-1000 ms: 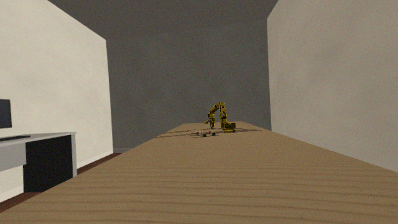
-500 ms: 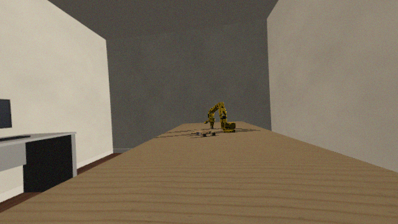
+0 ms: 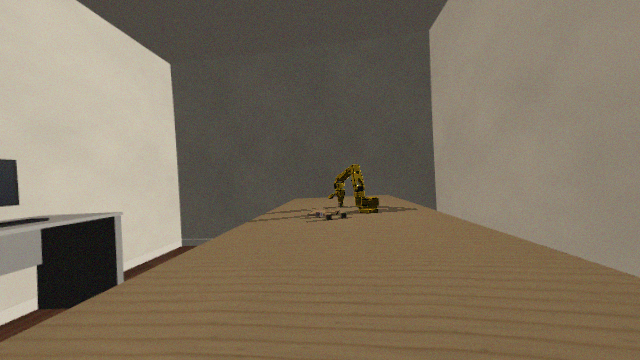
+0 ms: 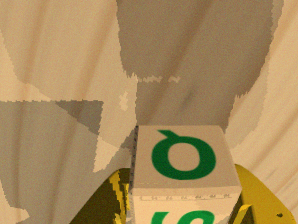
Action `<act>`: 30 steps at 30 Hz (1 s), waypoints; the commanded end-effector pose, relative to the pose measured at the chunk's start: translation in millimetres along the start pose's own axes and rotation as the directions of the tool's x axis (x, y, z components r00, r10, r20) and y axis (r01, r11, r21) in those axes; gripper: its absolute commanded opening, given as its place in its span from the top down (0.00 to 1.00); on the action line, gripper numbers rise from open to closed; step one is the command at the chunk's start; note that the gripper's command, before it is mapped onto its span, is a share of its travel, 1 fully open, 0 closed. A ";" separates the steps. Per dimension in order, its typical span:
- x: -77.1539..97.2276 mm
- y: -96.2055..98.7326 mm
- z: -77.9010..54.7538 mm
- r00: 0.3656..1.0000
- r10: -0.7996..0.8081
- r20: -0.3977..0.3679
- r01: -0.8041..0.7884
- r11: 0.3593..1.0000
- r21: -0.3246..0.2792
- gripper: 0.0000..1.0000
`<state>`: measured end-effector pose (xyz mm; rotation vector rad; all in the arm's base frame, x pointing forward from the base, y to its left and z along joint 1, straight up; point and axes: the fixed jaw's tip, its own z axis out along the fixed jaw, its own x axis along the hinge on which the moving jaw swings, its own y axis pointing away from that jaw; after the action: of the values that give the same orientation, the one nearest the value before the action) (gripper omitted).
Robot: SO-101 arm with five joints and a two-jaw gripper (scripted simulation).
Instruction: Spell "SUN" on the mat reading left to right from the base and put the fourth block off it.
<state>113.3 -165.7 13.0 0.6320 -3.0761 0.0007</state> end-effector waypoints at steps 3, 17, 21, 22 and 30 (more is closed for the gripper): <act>-1.3 -12.0 -12.3 1.000 0.000 0.015 -0.001 0.997 0.073 0.87; -1.3 -12.0 -12.3 1.000 0.000 0.015 -0.001 0.997 0.073 1.00; -1.3 -12.0 -12.3 1.000 0.000 0.015 -0.001 0.997 0.073 1.00; -1.3 -12.0 -12.4 1.000 0.000 0.015 -0.001 0.997 0.073 1.00; -1.6 -12.5 -22.7 1.000 0.000 0.015 -0.001 0.997 0.073 1.00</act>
<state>112.9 -165.3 16.3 0.6310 -3.0720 -0.0149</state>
